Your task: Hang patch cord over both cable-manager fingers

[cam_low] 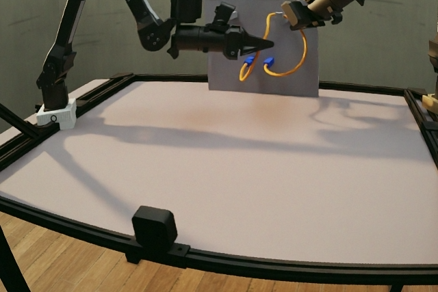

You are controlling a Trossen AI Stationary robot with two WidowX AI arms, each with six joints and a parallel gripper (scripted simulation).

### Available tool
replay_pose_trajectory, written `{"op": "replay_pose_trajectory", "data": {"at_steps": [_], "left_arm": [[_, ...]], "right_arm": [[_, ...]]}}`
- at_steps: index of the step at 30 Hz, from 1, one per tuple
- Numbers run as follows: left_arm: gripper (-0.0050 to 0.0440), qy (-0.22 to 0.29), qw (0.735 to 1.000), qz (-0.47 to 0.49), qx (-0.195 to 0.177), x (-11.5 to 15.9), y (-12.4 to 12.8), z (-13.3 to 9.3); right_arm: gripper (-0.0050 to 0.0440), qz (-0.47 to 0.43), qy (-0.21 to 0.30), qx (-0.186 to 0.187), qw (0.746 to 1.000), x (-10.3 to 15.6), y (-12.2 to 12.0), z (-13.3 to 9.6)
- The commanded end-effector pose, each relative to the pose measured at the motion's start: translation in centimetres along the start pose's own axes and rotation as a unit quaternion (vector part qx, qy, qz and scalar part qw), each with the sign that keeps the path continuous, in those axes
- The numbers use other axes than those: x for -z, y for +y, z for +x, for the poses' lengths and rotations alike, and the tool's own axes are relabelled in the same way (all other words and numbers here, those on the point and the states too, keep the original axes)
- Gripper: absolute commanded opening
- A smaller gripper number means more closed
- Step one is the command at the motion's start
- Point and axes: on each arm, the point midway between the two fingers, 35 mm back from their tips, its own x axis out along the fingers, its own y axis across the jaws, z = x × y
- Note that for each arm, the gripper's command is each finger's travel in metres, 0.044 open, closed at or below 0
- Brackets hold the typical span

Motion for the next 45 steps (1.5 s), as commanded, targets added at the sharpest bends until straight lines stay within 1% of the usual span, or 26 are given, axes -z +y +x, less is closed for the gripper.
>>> {"op": "replay_pose_trajectory", "data": {"at_steps": [1, 45], "left_arm": [[0.0025, -0.023, 1.000, -0.002, 0.001, -2.3, -0.2, 0.1], [0.0025, 0.020, 0.999, 0.000, -0.028, -4.0, 0.5, 1.5]], "right_arm": [[0.0040, 0.007, -0.008, -0.005, 1.000, -0.8, 0.1, -0.4], [0.0040, 0.007, -0.008, -0.005, 1.000, -0.8, 0.1, -0.4]]}}
